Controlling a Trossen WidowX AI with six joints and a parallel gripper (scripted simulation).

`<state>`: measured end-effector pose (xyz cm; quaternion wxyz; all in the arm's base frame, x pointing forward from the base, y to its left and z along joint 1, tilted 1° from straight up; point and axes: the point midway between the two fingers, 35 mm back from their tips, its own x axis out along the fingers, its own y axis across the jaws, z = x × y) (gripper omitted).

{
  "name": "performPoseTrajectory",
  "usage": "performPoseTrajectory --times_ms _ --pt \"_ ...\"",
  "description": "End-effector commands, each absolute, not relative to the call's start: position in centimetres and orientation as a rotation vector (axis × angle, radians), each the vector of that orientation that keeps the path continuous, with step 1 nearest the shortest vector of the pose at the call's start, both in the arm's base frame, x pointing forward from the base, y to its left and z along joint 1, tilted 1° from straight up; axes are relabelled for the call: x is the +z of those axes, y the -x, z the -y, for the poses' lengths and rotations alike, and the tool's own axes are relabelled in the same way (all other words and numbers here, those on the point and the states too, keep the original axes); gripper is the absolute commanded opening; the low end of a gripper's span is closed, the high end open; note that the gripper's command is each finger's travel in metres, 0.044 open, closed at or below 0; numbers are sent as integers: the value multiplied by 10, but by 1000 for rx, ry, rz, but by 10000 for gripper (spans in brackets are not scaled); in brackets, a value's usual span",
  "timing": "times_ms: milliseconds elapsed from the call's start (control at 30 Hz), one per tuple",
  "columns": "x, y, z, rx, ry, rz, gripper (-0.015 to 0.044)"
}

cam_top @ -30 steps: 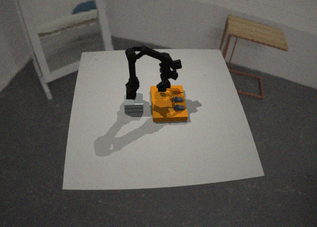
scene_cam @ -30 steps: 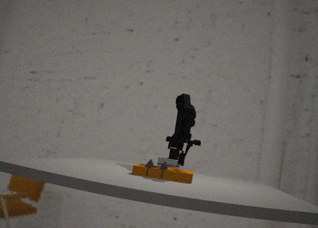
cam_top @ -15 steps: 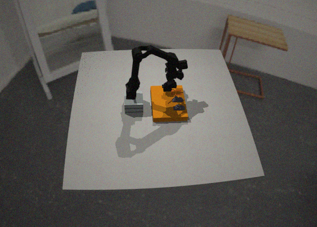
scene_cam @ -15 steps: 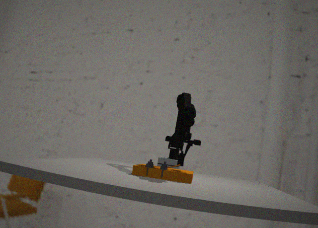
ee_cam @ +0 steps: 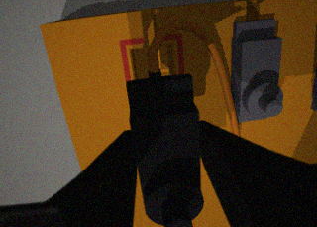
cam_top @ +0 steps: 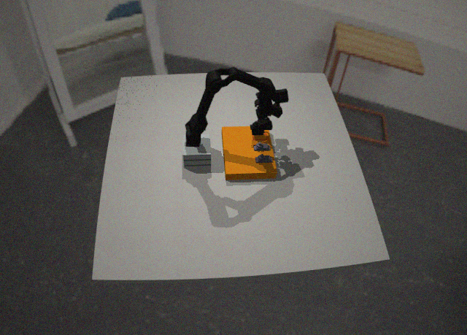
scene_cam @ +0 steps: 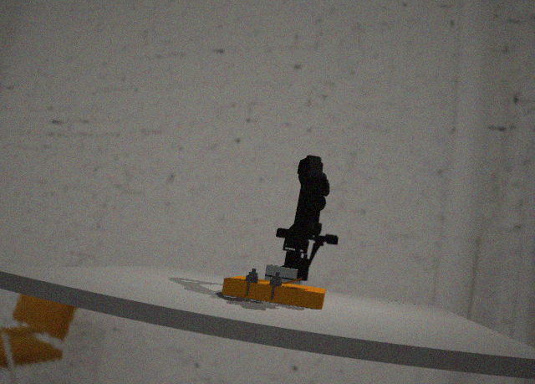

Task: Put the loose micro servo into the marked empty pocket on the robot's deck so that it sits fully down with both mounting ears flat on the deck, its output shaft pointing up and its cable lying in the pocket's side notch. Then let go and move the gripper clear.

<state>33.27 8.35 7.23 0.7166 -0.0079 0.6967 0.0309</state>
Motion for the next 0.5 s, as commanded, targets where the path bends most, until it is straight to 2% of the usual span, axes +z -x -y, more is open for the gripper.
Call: performPoseTrajectory --times_ms 0,467 --pt "75 -347 -83 69 22 -1533 0" --pt "61 -347 -83 69 22 -1533 0"
